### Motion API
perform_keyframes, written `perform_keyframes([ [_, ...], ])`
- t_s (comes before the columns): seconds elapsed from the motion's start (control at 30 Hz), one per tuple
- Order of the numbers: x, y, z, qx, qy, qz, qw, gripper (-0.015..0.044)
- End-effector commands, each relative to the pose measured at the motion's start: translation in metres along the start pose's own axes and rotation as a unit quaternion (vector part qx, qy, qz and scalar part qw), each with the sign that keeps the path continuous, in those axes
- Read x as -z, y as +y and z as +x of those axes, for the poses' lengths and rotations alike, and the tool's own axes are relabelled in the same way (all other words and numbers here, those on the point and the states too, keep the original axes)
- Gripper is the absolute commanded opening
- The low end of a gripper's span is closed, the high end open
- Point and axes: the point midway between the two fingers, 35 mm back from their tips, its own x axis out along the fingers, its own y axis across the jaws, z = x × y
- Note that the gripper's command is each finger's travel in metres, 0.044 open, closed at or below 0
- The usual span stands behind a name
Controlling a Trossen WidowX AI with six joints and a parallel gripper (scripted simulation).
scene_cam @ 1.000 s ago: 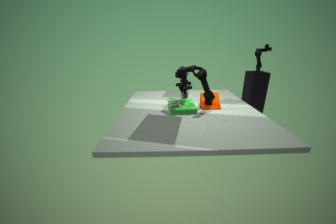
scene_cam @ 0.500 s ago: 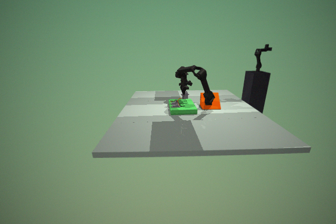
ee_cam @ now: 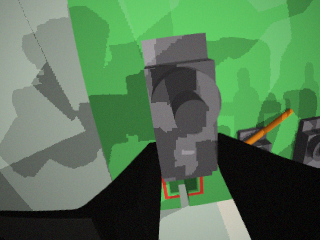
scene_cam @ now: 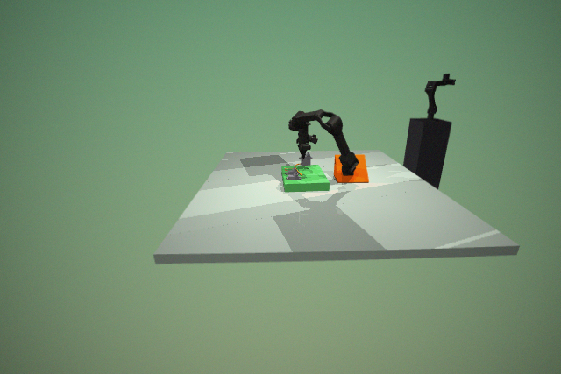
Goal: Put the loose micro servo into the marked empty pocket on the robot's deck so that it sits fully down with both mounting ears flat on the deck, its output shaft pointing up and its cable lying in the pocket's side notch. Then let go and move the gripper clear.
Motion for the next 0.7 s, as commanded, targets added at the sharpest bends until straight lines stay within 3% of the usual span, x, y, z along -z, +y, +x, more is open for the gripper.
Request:
perform_keyframes([
  [0.0,0.018,-0.001,-0.003,-0.001,0.006,-0.001,1.0,0.0],
  [0.67,0.089,-0.002,-0.004,-0.001,0.007,-0.002,1.0,0.0],
])
